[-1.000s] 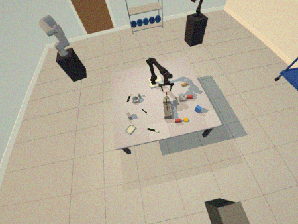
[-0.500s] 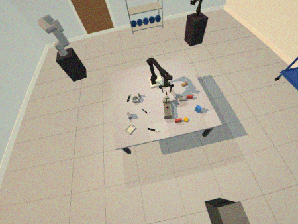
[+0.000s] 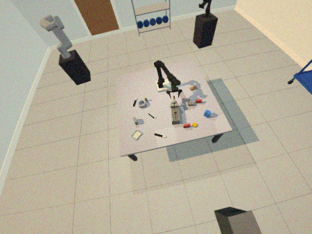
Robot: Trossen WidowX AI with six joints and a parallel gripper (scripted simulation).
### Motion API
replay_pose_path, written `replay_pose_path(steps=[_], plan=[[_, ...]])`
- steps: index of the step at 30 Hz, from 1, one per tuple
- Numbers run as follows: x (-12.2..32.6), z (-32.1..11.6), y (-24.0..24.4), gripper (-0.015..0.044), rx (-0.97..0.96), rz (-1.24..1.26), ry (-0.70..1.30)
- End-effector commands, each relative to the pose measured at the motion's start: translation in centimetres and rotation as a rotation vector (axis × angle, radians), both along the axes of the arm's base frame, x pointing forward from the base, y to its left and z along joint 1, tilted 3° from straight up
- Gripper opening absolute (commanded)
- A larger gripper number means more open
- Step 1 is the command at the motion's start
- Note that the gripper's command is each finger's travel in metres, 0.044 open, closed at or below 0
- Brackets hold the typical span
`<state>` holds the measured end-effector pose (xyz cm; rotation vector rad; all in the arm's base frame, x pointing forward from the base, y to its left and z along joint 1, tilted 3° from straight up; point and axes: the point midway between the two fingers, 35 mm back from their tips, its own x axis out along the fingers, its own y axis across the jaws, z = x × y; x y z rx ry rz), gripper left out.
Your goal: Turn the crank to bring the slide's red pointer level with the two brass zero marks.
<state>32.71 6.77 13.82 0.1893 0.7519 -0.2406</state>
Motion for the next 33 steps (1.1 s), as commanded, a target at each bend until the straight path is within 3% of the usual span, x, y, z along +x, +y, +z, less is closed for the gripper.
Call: replay_pose_path(steps=[1, 18, 33], plan=[[-0.1, -1.1, -0.1, 0.044, -0.007, -0.005, 0.012], [-0.3, -3.5, 0.0, 0.044, -0.007, -0.005, 0.013], [-0.3, -3.5, 0.0, 0.0046, -0.007, -0.005, 0.013]])
